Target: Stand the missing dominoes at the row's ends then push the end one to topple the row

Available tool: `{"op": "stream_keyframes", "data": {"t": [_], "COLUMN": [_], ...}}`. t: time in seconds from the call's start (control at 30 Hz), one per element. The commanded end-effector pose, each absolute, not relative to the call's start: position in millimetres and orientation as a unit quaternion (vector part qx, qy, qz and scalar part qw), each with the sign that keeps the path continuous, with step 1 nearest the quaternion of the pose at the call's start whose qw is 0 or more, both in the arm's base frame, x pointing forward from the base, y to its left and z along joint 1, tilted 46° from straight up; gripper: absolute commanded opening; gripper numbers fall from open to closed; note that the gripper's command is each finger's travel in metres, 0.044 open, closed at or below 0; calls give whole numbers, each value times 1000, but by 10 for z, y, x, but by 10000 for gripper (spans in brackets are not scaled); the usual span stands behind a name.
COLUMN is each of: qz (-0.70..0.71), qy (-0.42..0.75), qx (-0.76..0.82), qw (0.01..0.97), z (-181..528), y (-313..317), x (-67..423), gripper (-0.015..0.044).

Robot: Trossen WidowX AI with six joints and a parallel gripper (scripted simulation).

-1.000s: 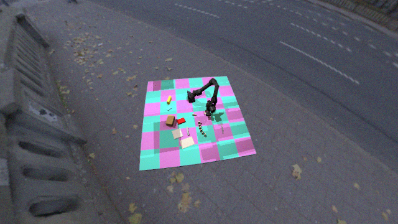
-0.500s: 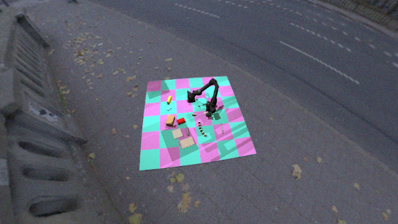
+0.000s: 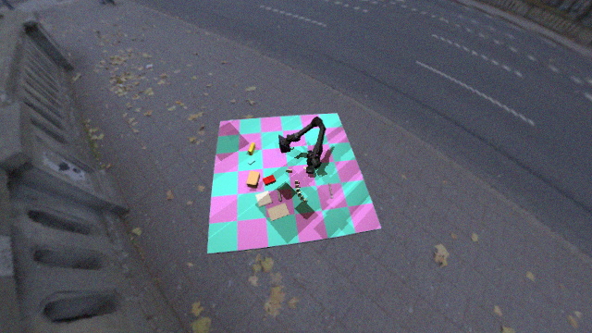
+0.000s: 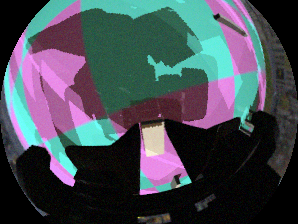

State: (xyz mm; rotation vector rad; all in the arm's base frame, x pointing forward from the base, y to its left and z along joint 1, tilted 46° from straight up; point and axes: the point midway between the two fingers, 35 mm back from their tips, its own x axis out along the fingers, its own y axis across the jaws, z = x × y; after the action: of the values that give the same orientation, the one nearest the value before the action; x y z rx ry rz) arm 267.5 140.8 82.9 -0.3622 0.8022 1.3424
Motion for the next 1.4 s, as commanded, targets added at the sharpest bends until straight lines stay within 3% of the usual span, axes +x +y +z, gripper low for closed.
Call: {"op": "stream_keyframes", "data": {"t": [0.0,0.27,0.77,1.03,1.37], "qz": [600,600,593,587,398], "qy": [361,361,368,374,565], "qx": [-161,-161,-154,-145,129], "qw": [695,695,700,703,711], "z": [824,869,1907,1929,2183], "y": [1407,1359,270,255,500], "x": [2675,2679,2745,2745,2769], "gripper": [107,107,107,107,107]}}
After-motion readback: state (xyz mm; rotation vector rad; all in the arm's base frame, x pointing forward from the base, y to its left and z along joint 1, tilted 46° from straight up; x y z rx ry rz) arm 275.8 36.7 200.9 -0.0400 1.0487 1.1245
